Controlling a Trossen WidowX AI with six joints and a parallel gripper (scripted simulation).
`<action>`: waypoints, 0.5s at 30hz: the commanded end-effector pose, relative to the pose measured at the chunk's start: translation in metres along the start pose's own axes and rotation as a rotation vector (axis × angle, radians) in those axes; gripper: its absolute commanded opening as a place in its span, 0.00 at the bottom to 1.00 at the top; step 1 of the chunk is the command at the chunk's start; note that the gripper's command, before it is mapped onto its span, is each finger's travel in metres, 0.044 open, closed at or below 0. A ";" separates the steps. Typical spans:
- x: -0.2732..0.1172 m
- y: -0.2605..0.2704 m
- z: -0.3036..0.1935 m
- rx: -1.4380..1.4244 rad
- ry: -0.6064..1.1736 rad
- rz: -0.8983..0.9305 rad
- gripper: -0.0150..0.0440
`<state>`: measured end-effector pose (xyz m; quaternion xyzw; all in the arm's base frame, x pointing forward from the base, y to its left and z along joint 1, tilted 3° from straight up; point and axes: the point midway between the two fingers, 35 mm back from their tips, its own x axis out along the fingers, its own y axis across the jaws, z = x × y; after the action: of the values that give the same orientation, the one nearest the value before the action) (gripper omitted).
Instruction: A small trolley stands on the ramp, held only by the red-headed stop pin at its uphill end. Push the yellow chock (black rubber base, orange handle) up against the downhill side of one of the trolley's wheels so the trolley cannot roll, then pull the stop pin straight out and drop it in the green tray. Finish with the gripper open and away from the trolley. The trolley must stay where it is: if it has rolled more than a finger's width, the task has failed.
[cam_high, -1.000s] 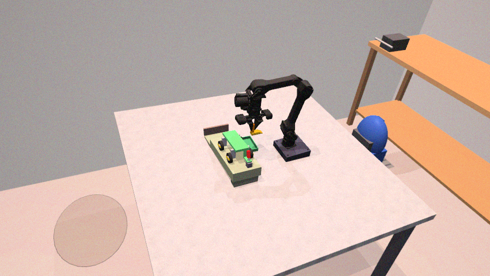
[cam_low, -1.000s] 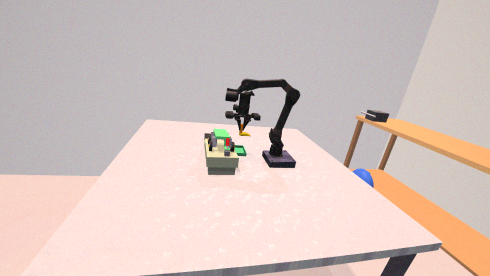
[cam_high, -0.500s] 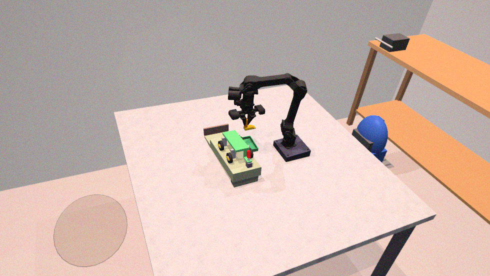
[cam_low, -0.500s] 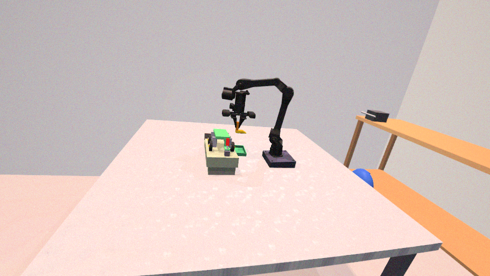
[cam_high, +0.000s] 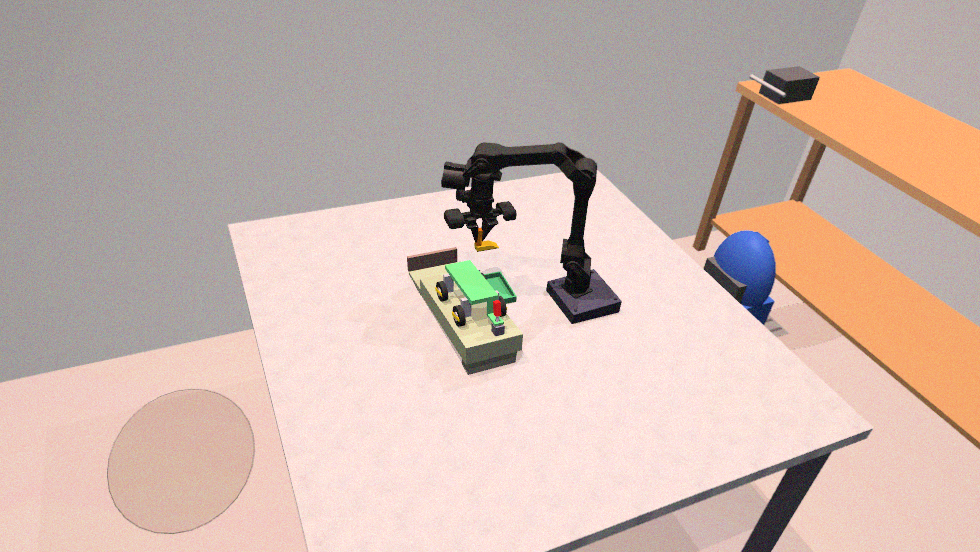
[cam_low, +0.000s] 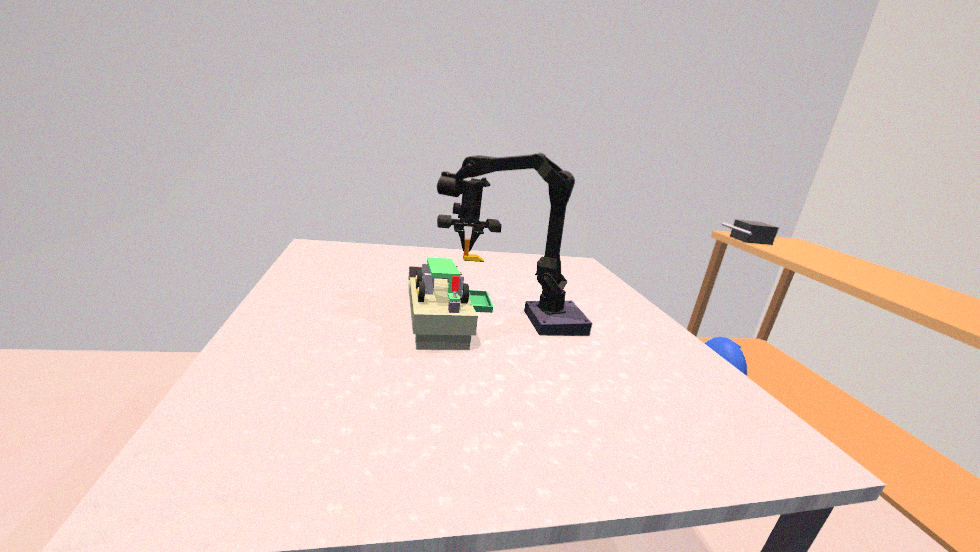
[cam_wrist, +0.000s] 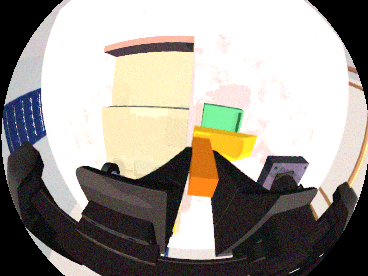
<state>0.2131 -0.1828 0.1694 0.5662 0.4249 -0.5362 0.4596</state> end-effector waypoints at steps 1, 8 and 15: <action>-0.002 0.002 0.001 0.094 0.008 0.004 0.25; -0.002 0.002 0.003 0.342 0.025 -0.006 0.25; -0.002 0.003 0.004 0.592 0.042 -0.017 0.25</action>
<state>0.2136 -0.1862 0.1698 0.6685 0.2893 -0.6208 0.2898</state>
